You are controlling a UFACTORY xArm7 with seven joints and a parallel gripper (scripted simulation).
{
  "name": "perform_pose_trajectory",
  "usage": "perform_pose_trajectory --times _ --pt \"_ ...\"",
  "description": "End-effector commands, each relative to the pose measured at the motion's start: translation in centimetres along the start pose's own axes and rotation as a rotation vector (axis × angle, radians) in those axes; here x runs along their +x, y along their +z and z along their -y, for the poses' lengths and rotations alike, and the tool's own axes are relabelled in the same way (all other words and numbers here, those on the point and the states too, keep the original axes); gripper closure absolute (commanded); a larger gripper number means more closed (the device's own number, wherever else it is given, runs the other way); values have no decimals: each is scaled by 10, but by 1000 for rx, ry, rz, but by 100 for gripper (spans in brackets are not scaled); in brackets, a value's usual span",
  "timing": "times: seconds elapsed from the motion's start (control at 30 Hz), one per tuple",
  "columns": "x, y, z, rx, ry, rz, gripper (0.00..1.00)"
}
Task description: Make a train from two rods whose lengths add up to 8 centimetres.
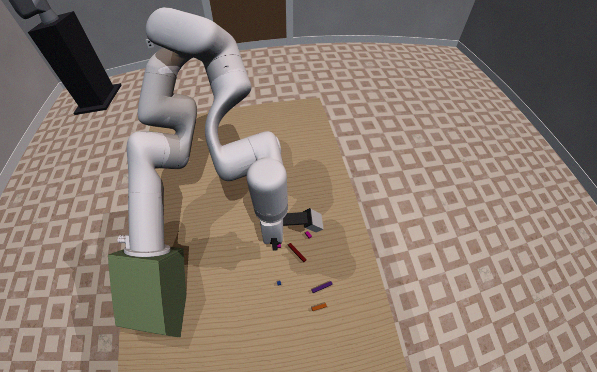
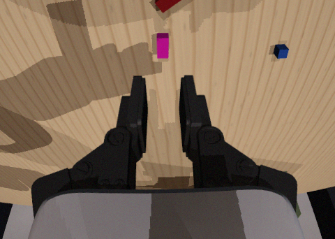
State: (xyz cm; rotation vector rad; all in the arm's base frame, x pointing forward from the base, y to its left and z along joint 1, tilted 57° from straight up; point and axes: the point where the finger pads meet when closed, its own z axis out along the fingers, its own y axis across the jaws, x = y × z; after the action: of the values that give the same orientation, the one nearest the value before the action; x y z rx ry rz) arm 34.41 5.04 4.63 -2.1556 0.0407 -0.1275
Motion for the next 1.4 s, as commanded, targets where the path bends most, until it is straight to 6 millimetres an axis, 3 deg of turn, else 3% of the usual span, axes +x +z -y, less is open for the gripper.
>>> perform_pose_trajectory --times 0.0,0.93,1.37 --pt "1 -1 -1 -2 1 -4 76" --pt "1 5 -1 -2 1 -4 76" --pt "1 23 0 -2 1 -4 76"
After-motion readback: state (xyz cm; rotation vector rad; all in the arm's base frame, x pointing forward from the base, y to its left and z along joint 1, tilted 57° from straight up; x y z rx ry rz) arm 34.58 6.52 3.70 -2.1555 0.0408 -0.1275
